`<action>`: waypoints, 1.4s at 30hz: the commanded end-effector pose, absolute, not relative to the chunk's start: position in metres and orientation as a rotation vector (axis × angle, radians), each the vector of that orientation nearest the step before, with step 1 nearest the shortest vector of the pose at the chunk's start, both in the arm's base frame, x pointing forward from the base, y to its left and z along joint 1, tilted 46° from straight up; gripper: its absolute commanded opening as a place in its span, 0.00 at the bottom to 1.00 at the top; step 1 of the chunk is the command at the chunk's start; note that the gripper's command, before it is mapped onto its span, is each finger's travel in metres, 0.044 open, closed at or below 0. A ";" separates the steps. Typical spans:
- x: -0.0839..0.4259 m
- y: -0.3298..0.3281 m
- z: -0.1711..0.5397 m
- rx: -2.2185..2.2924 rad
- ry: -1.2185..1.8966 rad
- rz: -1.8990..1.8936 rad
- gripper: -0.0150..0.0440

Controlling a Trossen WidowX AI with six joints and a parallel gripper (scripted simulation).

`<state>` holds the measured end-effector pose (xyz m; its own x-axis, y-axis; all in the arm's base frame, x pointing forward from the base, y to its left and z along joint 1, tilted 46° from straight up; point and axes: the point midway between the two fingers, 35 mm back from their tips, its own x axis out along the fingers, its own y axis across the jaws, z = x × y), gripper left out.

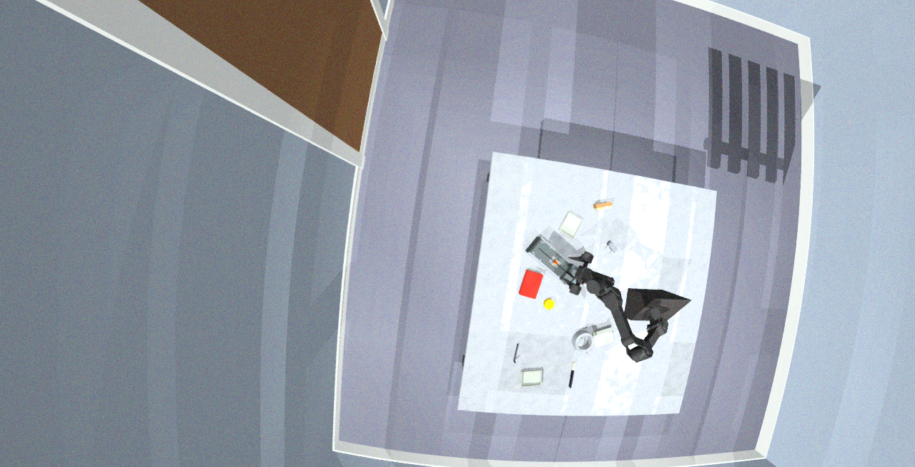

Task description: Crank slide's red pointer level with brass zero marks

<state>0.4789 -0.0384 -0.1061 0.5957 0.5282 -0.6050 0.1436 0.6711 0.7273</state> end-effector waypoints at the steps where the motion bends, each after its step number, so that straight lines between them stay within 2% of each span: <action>1: 0.479 -0.039 -0.106 0.833 0.928 0.250 1.00; 2: 0.479 -0.039 -0.106 0.833 0.928 0.250 1.00; 19: 0.479 -0.039 -0.106 0.833 0.928 0.250 0.25; 37: 0.479 -0.038 -0.106 0.830 0.928 0.256 0.25; 42: 0.479 -0.038 -0.106 0.830 0.928 0.256 0.48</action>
<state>0.4790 -0.0383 -0.1059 0.5959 0.5286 -0.6045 0.1432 0.6708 0.7277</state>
